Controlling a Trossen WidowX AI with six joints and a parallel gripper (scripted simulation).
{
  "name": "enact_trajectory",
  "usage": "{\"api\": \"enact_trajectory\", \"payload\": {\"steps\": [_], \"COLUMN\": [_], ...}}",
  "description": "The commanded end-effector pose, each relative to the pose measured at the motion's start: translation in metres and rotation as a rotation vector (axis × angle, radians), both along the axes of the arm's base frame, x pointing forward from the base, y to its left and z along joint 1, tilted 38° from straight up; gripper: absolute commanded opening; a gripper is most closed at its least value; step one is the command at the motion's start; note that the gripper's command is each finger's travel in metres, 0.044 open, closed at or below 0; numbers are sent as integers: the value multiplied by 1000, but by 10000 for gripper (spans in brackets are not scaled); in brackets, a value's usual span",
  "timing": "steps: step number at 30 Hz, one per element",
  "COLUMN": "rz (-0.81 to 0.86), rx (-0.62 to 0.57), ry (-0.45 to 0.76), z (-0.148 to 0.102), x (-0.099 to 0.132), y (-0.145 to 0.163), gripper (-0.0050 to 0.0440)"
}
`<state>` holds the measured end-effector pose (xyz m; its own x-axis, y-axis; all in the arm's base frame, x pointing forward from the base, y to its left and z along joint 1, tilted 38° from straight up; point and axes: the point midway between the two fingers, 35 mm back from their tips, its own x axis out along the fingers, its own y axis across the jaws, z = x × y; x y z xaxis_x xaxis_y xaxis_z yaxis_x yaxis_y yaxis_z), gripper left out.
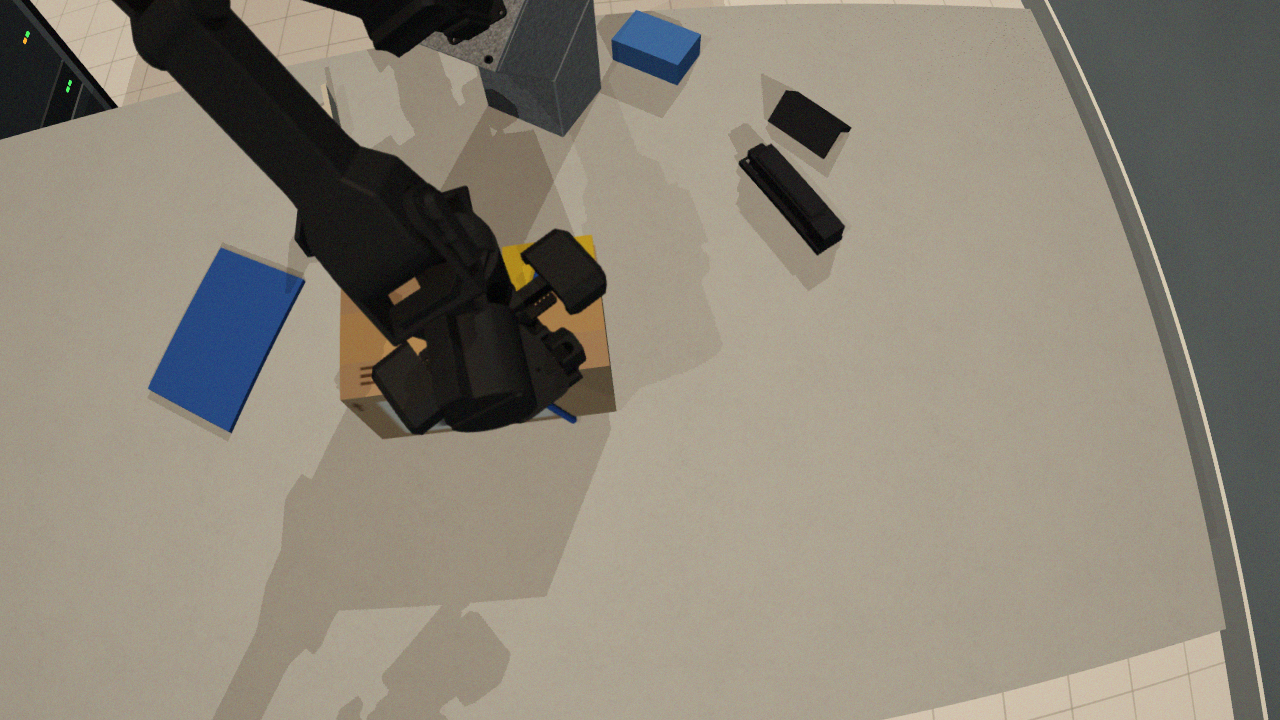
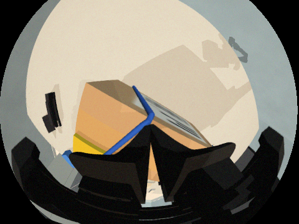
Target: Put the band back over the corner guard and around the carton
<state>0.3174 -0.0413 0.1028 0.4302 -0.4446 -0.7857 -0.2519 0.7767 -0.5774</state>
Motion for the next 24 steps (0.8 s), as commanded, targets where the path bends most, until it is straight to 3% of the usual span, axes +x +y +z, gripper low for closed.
{"api": "enact_trajectory", "payload": {"steps": [1,24], "rz": [-2,-1], "rx": [0,-2], "ry": [8,6], "z": [-5,-21], "x": [4,15], "y": [8,47], "gripper": [0,0]}}
